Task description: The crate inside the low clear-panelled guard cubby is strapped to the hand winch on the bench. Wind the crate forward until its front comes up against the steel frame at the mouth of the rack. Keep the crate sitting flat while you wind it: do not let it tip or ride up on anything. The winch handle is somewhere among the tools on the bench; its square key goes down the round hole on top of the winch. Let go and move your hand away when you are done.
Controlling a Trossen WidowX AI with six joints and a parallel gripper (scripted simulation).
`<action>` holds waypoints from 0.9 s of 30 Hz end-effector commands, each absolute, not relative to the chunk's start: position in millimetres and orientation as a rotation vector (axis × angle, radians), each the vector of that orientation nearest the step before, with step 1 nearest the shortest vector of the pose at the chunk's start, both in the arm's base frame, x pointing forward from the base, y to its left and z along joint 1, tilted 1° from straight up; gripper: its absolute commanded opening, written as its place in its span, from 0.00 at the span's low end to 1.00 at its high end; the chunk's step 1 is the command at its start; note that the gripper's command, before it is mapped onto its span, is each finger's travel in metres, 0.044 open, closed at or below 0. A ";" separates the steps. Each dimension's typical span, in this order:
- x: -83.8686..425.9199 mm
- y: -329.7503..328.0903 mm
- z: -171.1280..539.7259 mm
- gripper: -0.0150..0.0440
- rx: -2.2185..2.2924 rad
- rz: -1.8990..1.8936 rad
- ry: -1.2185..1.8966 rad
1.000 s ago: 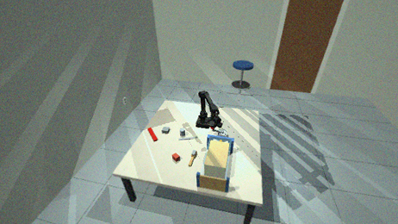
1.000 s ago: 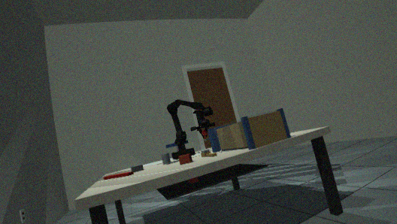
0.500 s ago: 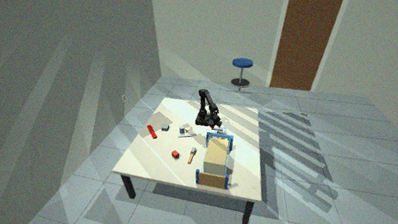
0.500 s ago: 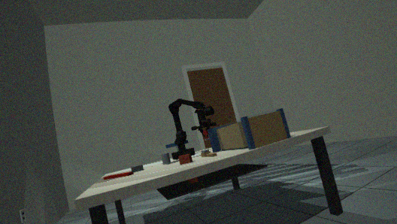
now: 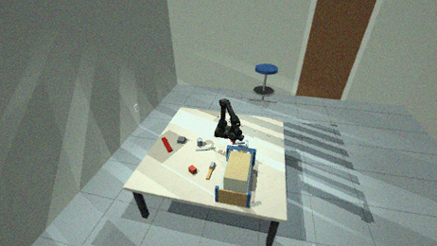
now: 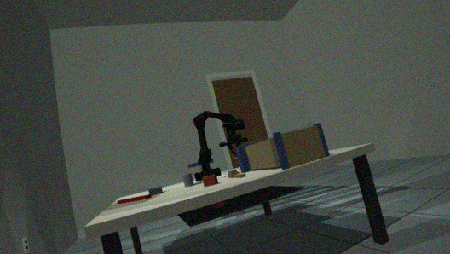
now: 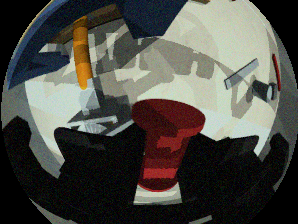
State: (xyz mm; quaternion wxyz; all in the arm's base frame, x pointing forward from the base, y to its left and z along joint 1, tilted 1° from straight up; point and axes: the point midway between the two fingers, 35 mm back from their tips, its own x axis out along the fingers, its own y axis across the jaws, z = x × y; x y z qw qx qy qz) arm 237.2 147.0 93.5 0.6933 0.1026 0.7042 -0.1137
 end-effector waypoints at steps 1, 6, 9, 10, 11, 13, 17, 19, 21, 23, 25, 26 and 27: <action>250.9 155.3 95.9 0.25 0.243 -0.233 1.548; 256.9 159.3 96.1 0.25 0.243 -0.233 1.548; 260.9 162.4 96.2 0.25 0.243 -0.232 1.548; 261.8 163.1 96.2 0.25 0.243 -0.232 1.547; 263.3 164.3 96.3 0.25 0.243 -0.232 1.547; 265.6 166.3 96.3 0.25 0.243 -0.232 1.547; 270.0 170.5 96.5 0.25 0.244 -0.232 1.547; 272.1 172.8 96.6 0.25 0.244 -0.232 1.547; 274.1 175.0 96.7 0.25 0.244 -0.232 1.547; 276.1 177.4 96.8 0.25 0.244 -0.231 1.547; 278.0 179.8 96.8 0.25 0.244 -0.231 1.546; 278.6 180.7 96.9 0.25 0.244 -0.231 1.546; 279.8 182.2 96.9 0.25 0.244 -0.231 1.546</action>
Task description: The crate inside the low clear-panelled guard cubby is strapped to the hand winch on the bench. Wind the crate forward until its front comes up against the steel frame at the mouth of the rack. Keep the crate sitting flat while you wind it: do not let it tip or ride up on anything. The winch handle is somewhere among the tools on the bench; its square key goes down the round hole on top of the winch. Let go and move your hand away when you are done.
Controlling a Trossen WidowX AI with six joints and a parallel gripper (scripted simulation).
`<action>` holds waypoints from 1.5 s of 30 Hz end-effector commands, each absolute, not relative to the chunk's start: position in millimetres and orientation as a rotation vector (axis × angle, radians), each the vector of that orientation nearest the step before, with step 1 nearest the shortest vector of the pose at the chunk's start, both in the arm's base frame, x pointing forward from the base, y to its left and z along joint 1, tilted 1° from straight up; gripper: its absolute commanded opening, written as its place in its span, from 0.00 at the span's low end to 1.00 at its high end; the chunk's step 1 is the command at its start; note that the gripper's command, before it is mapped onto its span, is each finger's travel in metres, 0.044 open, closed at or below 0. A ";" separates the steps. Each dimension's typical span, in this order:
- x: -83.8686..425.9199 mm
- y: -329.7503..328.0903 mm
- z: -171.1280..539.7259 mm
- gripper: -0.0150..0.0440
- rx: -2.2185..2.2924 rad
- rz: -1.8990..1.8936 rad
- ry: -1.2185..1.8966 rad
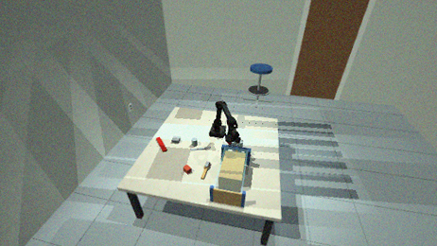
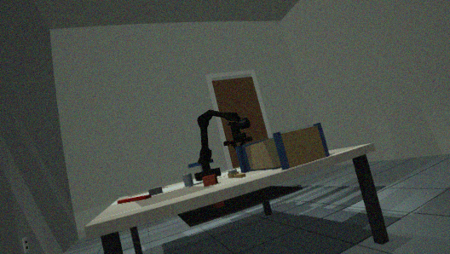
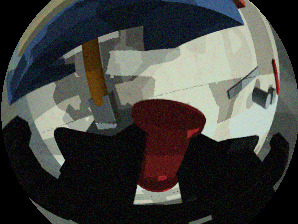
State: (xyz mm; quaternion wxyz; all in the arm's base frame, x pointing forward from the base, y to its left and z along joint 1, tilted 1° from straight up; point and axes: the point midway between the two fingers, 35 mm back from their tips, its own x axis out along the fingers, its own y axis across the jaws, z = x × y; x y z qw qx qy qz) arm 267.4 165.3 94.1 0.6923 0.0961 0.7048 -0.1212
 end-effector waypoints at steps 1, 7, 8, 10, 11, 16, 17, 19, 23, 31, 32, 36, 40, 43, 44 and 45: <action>280.4 183.2 97.0 0.25 0.245 -0.231 1.546; 285.3 190.9 97.2 0.25 0.245 -0.230 1.546; 286.2 192.6 97.3 0.25 0.245 -0.230 1.546; 287.7 195.3 97.4 0.25 0.245 -0.230 1.546; 288.2 196.3 97.4 0.25 0.245 -0.230 1.546; 291.4 203.7 97.6 0.25 0.246 -0.229 1.546; 291.8 204.7 97.7 0.25 0.246 -0.229 1.546; 292.9 207.6 97.7 0.25 0.246 -0.229 1.546; 294.7 213.5 97.9 0.25 0.247 -0.229 1.546; 297.2 225.4 98.2 0.25 0.247 -0.228 1.546; 297.5 227.3 98.3 0.25 0.248 -0.228 1.546; 298.1 233.4 98.5 0.25 0.248 -0.227 1.546; 298.3 239.5 98.6 0.25 0.248 -0.227 1.546; 298.3 243.7 98.7 0.25 0.249 -0.227 1.546; 298.2 245.6 98.8 0.25 0.249 -0.227 1.546; 298.1 246.8 98.8 0.25 0.249 -0.227 1.546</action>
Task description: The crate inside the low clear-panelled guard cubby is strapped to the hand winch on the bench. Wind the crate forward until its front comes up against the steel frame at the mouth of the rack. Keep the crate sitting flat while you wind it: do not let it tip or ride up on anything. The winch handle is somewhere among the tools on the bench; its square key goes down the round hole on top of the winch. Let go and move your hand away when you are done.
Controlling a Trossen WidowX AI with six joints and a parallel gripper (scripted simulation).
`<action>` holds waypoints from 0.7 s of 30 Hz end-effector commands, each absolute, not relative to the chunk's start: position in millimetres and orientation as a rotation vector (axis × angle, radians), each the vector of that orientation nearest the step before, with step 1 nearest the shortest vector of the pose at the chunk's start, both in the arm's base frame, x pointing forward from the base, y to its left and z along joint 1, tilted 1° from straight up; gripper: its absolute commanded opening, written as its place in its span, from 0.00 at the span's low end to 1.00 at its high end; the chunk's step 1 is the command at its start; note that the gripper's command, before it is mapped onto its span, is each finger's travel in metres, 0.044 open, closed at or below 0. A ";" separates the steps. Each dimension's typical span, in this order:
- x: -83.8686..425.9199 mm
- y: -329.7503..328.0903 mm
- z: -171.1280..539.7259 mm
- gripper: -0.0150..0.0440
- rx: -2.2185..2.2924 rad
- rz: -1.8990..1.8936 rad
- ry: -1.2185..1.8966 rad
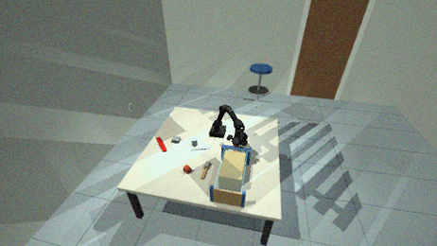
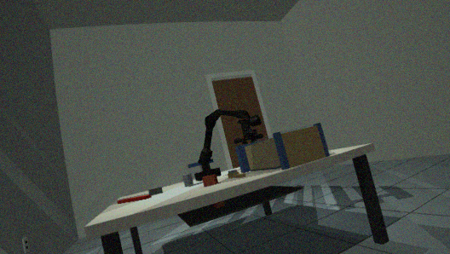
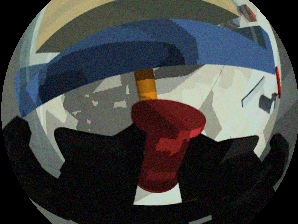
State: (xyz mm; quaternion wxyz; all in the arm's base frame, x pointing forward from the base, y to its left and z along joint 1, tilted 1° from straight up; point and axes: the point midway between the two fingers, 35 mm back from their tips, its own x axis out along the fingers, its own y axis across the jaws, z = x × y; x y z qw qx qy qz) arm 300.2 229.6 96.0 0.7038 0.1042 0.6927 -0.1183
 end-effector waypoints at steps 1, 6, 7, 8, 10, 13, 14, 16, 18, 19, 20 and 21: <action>298.0 248.7 98.8 0.25 0.249 -0.226 1.546; 297.1 256.0 99.0 0.25 0.249 -0.226 1.546; 296.8 257.8 99.0 0.25 0.250 -0.226 1.546; 296.6 259.0 99.1 0.25 0.250 -0.226 1.546; 296.0 262.0 99.1 0.25 0.250 -0.226 1.546; 294.8 266.8 99.2 0.25 0.250 -0.225 1.546; 294.5 267.9 99.2 0.25 0.250 -0.225 1.546; 293.6 270.9 99.3 0.25 0.250 -0.225 1.547; 292.6 273.8 99.4 0.25 0.251 -0.225 1.547; 292.0 275.5 99.4 0.25 0.251 -0.225 1.547; 291.6 276.7 99.4 0.25 0.251 -0.225 1.547; 290.9 278.4 99.4 0.25 0.251 -0.225 1.547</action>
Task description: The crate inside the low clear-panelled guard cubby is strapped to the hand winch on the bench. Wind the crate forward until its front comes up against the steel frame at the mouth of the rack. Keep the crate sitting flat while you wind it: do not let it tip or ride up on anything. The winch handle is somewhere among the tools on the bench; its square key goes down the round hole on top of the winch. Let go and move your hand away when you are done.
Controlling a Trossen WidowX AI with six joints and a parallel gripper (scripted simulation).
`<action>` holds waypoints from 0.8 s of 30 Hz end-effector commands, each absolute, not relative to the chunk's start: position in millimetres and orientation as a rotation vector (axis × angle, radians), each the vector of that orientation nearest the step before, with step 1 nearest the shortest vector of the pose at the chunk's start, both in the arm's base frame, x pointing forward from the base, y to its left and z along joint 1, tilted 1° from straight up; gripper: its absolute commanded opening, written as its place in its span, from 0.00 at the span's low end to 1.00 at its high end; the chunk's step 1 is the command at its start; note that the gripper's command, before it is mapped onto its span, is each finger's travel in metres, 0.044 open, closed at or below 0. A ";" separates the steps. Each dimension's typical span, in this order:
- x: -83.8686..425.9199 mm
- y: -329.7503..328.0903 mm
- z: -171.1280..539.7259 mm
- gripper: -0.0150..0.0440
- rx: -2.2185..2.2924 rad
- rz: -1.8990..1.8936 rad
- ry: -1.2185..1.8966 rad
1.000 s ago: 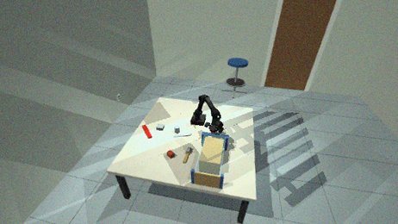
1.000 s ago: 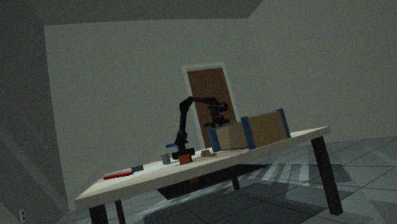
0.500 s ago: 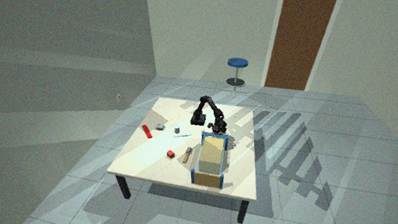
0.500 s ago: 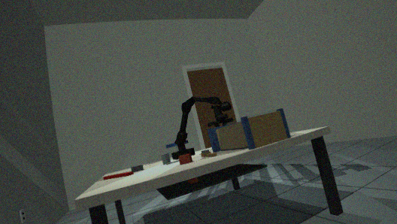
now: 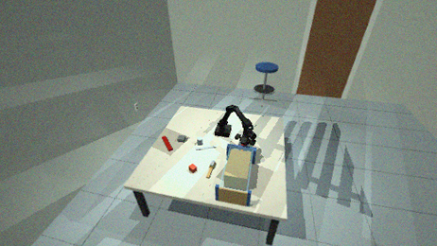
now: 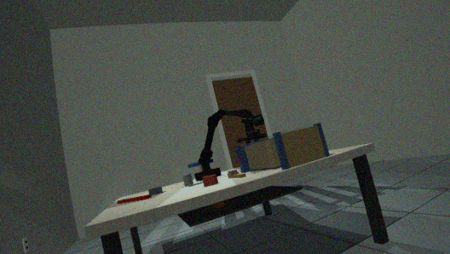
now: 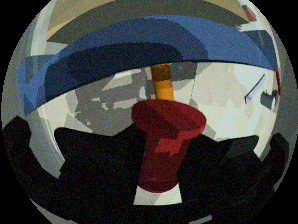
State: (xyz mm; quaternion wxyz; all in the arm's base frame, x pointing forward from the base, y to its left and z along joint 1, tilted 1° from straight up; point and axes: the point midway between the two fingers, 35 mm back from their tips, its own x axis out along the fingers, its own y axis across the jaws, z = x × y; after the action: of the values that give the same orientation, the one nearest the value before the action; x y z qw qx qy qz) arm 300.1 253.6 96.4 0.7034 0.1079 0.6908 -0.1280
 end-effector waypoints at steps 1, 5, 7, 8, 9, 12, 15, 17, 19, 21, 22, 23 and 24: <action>290.4 279.5 99.5 0.25 0.251 -0.224 1.547; 287.8 285.1 99.6 0.25 0.251 -0.224 1.547; 286.4 287.8 99.6 0.25 0.251 -0.224 1.547; 285.5 289.5 99.6 0.25 0.252 -0.224 1.548; 284.9 290.5 99.6 0.25 0.252 -0.224 1.548; 282.4 294.7 99.7 0.25 0.252 -0.224 1.548; 280.0 298.3 99.8 0.25 0.252 -0.223 1.548; 278.2 300.8 99.8 0.25 0.252 -0.223 1.548; 276.3 303.2 99.8 0.25 0.252 -0.223 1.549; 274.4 305.6 99.9 0.25 0.253 -0.223 1.549; 273.1 307.0 99.9 0.25 0.253 -0.223 1.549; 272.3 307.9 99.9 0.25 0.253 -0.223 1.549; 271.1 309.3 99.9 0.25 0.253 -0.223 1.549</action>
State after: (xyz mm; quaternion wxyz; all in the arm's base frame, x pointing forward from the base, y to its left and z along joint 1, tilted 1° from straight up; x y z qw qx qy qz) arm 285.9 292.0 97.5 0.7089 0.1131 0.6860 -0.1185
